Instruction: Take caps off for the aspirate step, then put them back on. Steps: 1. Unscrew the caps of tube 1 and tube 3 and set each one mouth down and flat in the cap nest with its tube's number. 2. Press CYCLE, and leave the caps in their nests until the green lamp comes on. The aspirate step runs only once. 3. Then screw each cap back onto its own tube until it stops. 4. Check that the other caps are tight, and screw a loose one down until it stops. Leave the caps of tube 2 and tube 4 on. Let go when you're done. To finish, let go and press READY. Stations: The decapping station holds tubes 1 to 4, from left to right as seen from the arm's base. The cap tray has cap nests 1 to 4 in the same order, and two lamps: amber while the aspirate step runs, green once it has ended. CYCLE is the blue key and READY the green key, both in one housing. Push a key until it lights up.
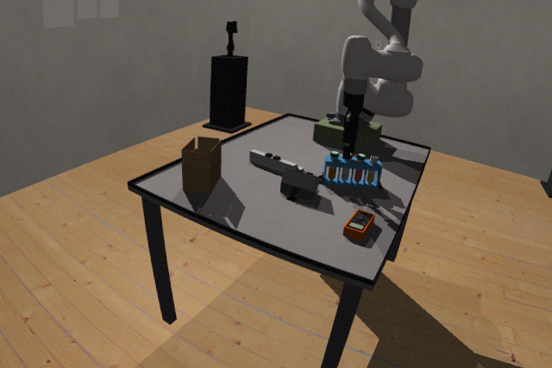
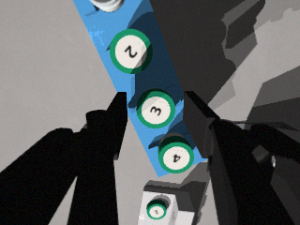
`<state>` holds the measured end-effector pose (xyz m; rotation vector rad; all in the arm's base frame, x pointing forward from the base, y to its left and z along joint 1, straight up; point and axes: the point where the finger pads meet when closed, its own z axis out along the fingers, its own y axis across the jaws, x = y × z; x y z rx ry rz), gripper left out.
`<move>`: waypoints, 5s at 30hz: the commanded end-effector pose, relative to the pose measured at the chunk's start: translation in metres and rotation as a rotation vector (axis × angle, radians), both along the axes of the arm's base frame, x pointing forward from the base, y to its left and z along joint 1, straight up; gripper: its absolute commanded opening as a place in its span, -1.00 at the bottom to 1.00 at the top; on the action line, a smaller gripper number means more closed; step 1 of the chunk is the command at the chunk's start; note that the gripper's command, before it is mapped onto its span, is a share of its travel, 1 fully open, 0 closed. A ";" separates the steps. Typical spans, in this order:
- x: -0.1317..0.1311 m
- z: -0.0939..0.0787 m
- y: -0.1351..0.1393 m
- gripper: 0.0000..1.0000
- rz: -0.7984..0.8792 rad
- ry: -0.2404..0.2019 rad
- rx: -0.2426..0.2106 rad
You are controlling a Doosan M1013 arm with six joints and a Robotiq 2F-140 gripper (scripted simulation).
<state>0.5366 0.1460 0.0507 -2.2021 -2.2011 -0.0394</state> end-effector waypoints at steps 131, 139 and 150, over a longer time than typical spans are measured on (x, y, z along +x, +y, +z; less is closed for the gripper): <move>0.000 0.002 0.000 -0.41 0.910 -0.020 -0.034; 0.000 0.002 0.000 -0.18 0.910 -0.020 -0.034; 0.000 0.002 0.000 -0.18 0.492 -0.012 -0.035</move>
